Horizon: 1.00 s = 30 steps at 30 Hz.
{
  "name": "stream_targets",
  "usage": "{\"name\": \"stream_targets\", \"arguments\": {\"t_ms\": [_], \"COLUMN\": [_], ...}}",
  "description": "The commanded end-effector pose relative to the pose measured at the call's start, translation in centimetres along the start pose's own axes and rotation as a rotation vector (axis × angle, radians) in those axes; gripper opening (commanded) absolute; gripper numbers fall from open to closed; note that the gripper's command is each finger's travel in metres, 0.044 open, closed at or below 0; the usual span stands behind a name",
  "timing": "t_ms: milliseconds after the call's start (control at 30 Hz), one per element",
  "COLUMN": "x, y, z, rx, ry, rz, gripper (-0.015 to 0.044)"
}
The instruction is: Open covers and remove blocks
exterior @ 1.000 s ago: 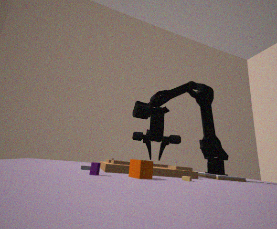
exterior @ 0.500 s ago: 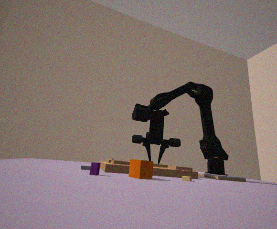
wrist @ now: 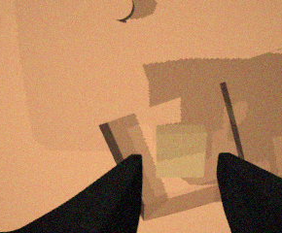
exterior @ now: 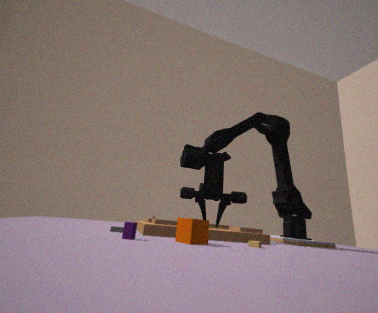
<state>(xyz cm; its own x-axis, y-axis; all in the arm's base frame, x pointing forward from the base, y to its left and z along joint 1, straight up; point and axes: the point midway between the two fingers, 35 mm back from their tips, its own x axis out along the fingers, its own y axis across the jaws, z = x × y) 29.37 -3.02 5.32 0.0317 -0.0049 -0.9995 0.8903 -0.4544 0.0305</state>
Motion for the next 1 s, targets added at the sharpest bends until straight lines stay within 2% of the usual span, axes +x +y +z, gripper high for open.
{"name": "stream_targets", "arguments": {"t_ms": [0,633,967], "x": [0.2,1.2,1.0], "y": [-0.1,-0.1,0.1], "z": [0.0,0.0,0.0], "rx": [0.001,0.001,0.000], "ry": [0.001,0.001,0.001], "rz": [-0.002,-0.002,0.002], "gripper": [0.0144,0.0144,0.0080]}}
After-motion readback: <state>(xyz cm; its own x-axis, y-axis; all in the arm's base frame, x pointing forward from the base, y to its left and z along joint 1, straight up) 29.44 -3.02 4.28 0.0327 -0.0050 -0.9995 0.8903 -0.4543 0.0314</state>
